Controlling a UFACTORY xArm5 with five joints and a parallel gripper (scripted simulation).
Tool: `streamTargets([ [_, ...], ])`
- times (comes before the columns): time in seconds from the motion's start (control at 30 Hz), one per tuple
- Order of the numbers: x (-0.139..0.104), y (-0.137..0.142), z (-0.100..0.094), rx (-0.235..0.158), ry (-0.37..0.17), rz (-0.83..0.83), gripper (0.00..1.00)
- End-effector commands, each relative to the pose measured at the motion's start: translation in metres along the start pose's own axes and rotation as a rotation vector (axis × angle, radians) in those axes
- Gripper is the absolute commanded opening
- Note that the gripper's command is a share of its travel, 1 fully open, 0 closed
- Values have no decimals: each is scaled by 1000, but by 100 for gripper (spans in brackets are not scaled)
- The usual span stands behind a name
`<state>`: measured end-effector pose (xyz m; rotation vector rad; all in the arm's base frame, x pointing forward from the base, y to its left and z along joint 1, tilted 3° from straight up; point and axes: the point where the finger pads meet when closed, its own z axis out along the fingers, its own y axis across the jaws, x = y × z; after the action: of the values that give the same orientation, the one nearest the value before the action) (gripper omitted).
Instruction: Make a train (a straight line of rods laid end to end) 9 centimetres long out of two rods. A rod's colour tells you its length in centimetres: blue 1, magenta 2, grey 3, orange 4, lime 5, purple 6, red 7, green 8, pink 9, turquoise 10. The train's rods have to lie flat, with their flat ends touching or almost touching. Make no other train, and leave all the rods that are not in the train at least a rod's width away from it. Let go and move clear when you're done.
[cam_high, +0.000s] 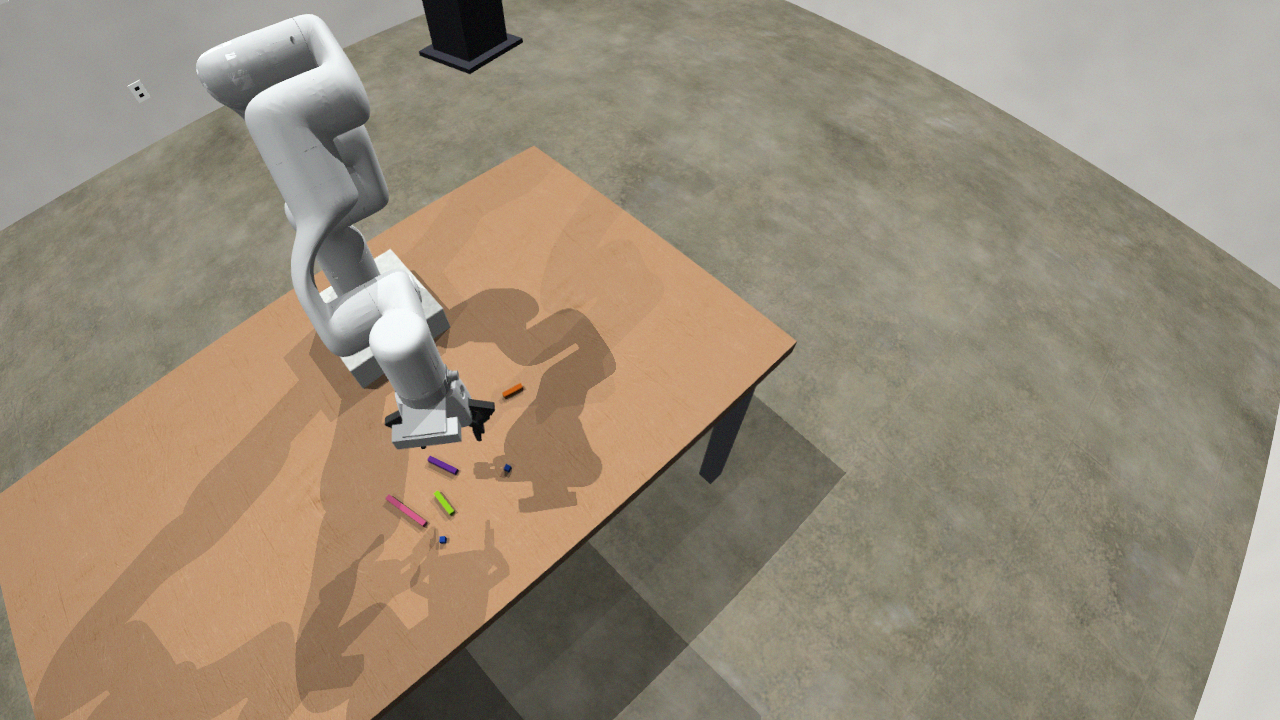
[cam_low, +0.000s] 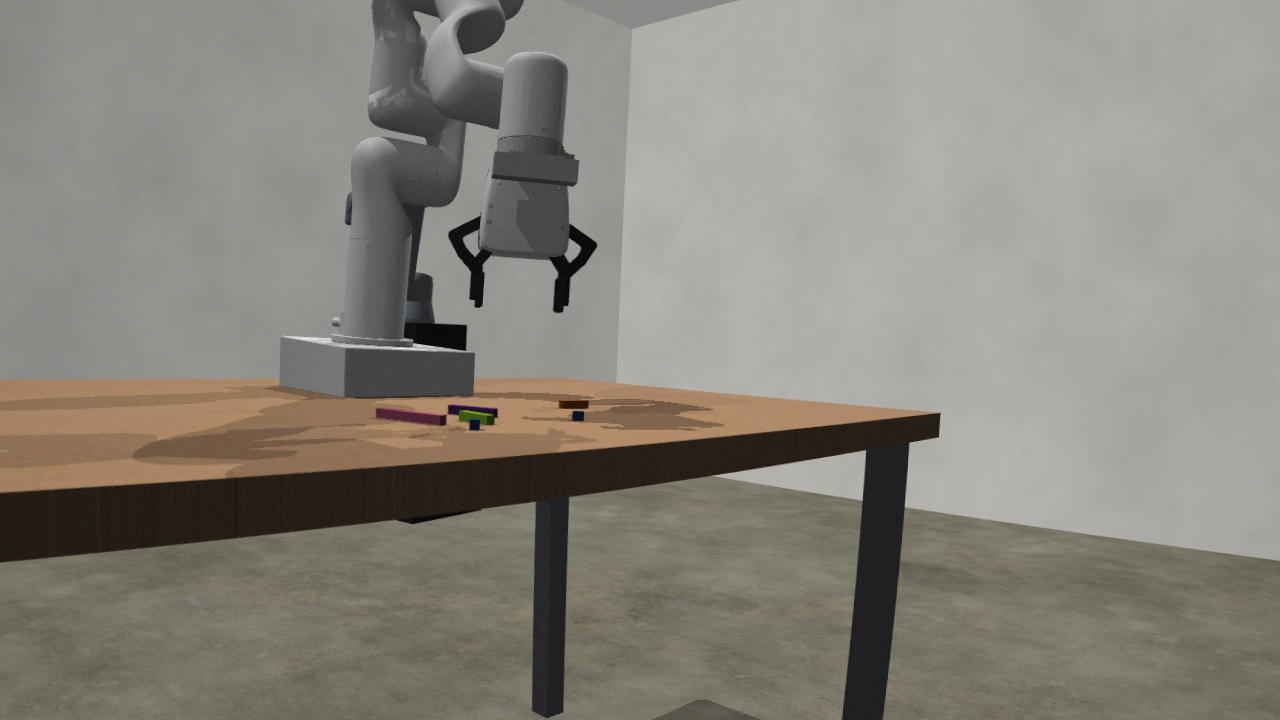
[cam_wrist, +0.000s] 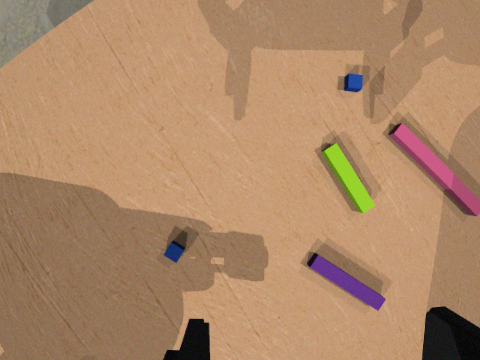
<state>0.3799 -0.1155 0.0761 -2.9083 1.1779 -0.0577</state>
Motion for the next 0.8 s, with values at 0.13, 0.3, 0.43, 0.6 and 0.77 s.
streamTargets([
  [0.13,2,-5,-5,1,2,-281,100],
  [0.3,3,-8,-6,1,2,-433,100],
  [0.43,3,-9,-8,1,2,-524,100],
  [0.6,4,-12,-10,1,3,-675,100],
  [0.77,4,-15,-12,1,3,-828,100],
])
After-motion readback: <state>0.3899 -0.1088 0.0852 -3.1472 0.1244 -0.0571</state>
